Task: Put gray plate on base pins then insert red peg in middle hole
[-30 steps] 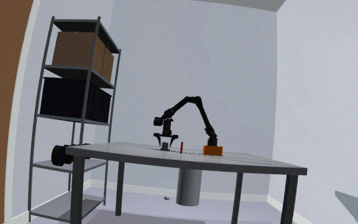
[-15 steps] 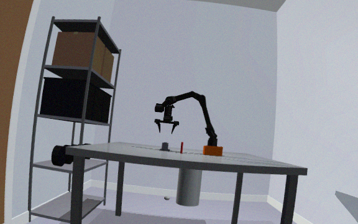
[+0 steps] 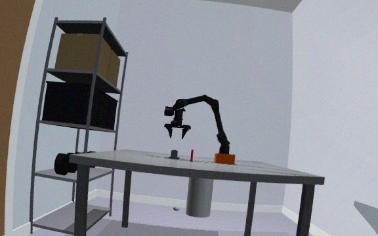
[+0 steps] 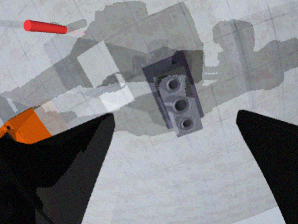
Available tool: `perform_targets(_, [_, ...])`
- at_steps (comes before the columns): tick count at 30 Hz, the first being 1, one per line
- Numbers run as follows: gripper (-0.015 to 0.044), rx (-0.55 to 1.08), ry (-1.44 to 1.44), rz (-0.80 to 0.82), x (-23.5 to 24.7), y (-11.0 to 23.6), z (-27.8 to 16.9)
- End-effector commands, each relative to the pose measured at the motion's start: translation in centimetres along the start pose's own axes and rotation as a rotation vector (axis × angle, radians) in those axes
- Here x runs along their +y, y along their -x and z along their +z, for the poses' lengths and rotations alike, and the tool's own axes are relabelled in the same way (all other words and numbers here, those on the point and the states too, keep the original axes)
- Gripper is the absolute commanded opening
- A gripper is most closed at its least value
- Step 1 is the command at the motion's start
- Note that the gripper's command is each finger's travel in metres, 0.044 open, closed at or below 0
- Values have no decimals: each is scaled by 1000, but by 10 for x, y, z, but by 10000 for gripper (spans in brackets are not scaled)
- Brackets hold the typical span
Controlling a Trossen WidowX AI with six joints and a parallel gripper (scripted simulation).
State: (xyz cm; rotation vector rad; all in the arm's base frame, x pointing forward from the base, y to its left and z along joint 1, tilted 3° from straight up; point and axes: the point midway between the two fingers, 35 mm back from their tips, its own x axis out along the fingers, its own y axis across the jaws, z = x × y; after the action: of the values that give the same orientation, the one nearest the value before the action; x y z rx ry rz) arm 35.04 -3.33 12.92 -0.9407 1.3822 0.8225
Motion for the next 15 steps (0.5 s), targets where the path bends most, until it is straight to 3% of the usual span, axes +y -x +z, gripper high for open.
perform_targets(1, [440,-3,-309,4,23,1,23])
perform_targets(15, [440,0,-1406,17,101,3,78])
